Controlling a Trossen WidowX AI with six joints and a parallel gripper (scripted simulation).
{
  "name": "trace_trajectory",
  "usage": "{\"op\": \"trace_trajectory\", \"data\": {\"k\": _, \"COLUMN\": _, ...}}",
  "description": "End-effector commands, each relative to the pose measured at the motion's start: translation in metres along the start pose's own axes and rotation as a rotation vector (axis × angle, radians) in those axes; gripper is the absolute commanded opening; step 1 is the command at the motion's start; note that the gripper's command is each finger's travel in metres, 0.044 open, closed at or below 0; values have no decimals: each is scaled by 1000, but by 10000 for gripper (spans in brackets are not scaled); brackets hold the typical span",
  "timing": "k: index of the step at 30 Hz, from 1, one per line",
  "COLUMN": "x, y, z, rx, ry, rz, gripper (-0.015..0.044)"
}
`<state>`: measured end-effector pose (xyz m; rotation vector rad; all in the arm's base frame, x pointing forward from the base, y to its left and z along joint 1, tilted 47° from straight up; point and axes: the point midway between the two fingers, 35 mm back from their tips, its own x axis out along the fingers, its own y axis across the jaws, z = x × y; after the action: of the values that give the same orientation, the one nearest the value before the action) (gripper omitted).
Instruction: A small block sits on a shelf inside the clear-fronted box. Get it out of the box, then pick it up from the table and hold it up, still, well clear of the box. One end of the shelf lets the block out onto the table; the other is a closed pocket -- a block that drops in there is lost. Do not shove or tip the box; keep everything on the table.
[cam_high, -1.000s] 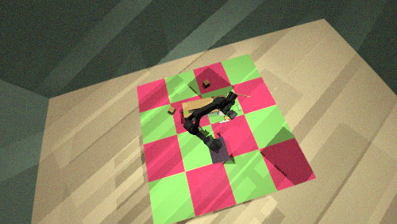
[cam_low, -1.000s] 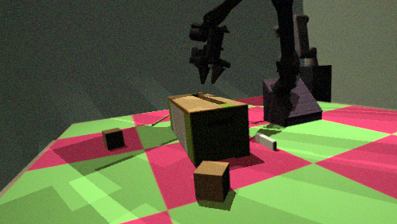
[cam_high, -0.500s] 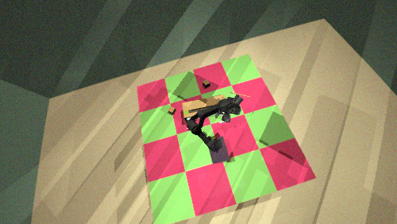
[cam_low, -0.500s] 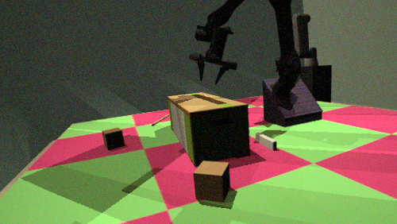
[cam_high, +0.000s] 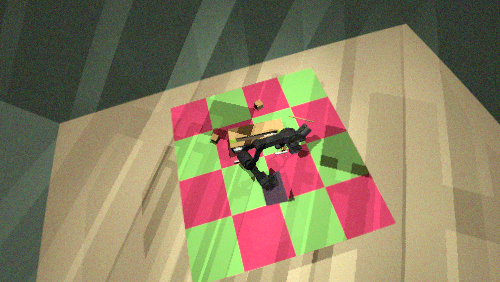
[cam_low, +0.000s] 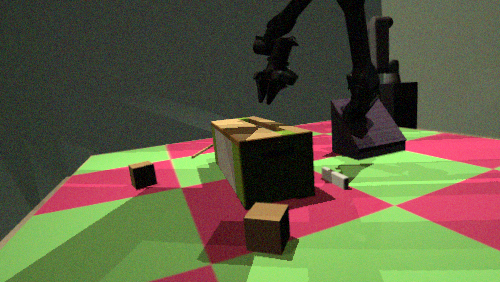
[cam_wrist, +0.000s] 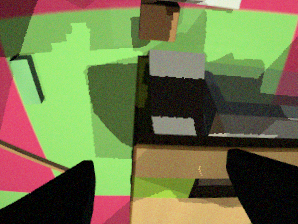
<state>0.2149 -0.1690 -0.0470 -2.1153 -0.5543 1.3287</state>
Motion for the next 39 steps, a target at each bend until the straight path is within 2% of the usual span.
{"op": "trace_trajectory", "data": {"k": 1, "x": 4, "y": -2, "z": 5, "rx": 116, "ry": 8, "rz": -22, "gripper": 285}}
{"op": "trace_trajectory", "data": {"k": 7, "x": 6, "y": -2, "z": 6, "rx": 116, "ry": 8, "rz": -22, "gripper": 285}}
{"op": "trace_trajectory", "data": {"k": 14, "x": 87, "y": -7, "z": 44, "rx": 116, "ry": 10, "rz": -25, "gripper": 285}}
{"op": "trace_trajectory", "data": {"k": 39, "x": 119, "y": -10, "z": 55, "rx": 116, "ry": 10, "rz": -24, "gripper": 285}}
